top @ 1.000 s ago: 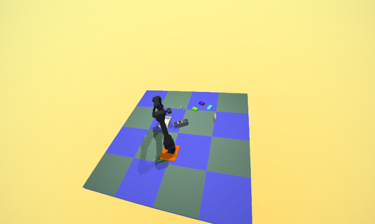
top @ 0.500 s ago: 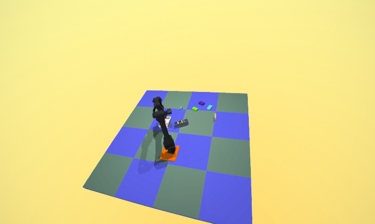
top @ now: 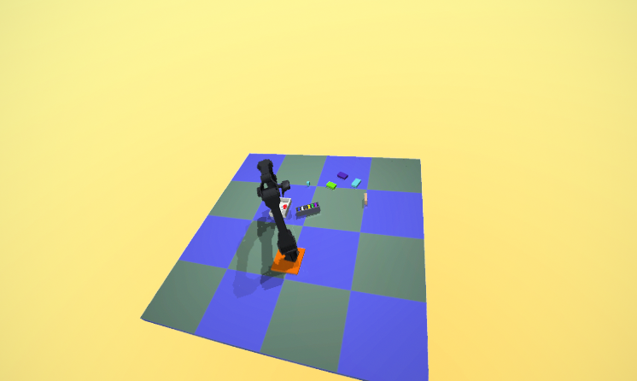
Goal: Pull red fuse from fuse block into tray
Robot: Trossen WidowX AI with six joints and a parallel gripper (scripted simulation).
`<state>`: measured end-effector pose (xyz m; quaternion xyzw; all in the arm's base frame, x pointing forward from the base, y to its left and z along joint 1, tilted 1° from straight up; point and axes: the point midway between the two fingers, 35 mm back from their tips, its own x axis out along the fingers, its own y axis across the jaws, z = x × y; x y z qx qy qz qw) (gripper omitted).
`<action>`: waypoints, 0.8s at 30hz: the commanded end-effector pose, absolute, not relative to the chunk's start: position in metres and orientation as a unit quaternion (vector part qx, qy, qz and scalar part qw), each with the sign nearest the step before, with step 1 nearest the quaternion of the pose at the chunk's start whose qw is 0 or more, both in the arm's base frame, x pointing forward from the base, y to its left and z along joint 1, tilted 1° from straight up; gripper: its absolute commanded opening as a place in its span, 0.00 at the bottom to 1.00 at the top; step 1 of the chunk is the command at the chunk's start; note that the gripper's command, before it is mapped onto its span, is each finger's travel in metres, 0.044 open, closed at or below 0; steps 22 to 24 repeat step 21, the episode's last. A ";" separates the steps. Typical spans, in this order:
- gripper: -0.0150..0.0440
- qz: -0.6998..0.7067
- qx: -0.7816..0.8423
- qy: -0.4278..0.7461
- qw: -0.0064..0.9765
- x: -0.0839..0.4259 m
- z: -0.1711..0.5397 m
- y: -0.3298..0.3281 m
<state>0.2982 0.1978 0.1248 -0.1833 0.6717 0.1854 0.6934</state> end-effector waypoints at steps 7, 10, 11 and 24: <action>0.81 0.185 -0.184 0.673 0.692 0.297 0.125 0.197; 0.81 0.185 -0.184 0.673 0.692 0.297 0.125 0.197; 0.81 0.185 -0.184 0.673 0.692 0.297 0.125 0.197; 0.81 0.185 -0.184 0.673 0.692 0.297 0.125 0.197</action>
